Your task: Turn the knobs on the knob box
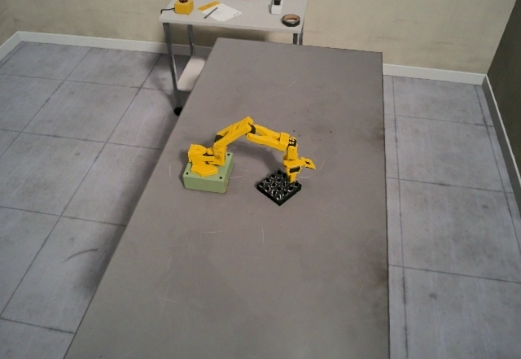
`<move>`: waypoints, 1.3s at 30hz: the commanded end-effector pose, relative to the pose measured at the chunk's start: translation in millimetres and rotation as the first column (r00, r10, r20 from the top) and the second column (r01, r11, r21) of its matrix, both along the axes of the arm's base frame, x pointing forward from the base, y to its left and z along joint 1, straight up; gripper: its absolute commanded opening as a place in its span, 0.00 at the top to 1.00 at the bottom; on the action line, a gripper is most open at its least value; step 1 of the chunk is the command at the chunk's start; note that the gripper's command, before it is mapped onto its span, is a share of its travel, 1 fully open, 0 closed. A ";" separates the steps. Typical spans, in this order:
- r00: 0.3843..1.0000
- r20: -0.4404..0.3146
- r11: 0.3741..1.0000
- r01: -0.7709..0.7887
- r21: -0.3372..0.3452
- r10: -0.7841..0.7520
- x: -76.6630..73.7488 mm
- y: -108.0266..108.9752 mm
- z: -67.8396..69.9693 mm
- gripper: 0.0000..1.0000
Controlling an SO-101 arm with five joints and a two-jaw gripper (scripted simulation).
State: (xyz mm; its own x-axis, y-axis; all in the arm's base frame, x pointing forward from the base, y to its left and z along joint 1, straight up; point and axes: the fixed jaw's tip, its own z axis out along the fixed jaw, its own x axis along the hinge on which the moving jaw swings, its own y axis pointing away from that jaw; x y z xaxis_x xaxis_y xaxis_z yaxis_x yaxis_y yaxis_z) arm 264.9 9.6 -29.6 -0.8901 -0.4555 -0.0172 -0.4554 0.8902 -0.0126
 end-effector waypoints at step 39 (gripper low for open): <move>1.000 -0.017 1.000 0.012 0.003 -0.012 -3.0 1.5 -1.0 0.92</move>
